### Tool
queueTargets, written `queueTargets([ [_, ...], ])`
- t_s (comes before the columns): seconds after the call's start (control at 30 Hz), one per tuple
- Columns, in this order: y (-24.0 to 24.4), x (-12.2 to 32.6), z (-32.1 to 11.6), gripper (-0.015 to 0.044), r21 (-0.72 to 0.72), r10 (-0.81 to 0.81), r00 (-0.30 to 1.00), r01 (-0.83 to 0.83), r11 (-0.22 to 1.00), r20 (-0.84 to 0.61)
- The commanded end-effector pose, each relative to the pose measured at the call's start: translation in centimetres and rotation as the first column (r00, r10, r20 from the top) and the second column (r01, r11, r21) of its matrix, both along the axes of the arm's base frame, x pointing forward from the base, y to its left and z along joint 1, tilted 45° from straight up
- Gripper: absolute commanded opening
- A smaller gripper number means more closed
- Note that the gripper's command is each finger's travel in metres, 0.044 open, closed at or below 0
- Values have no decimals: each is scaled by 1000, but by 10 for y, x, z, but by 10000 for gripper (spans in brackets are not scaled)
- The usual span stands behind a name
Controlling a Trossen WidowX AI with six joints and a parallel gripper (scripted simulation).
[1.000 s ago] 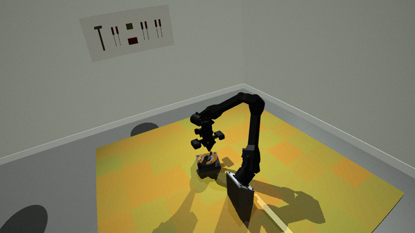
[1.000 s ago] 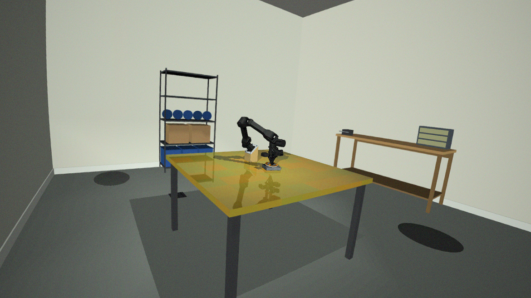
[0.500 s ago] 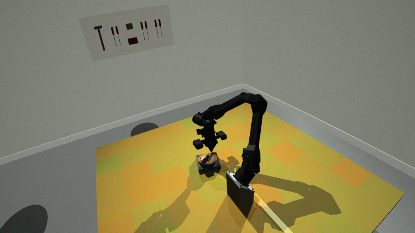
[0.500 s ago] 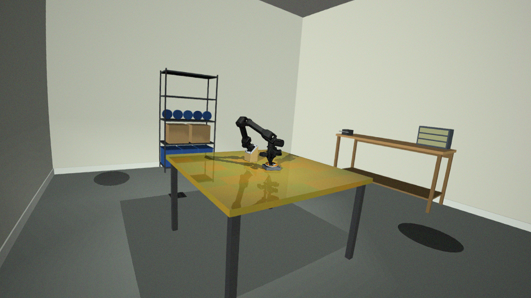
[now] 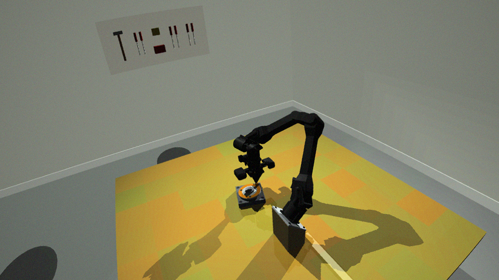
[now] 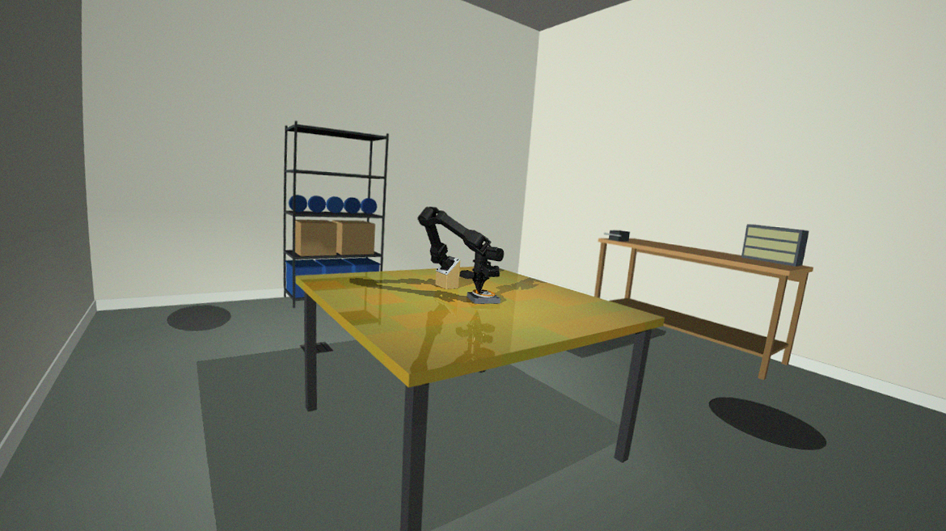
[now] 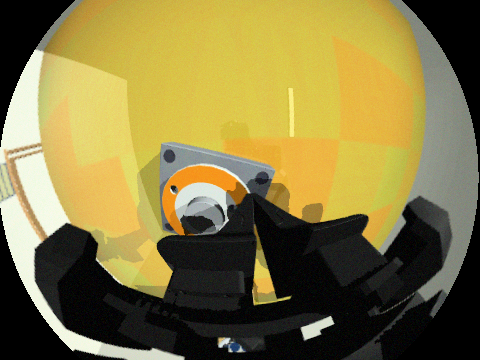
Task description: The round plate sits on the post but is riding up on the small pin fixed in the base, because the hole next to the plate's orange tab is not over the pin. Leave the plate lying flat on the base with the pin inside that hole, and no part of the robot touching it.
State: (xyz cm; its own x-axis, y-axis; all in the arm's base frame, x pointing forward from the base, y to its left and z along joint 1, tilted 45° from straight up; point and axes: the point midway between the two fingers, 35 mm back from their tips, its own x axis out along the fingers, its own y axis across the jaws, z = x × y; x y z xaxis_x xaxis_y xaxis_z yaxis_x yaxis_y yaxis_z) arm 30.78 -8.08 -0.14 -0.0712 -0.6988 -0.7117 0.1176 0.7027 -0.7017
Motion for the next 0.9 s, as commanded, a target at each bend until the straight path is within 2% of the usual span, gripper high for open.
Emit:
queueTargets([
  [0.0, -1, -8, -1, 0, -1, 0, 1000, 0, 1000, -19],
  [0.87, 1, -24, 3, 0, -1, 0, 1000, 0, 1000, -20],
])
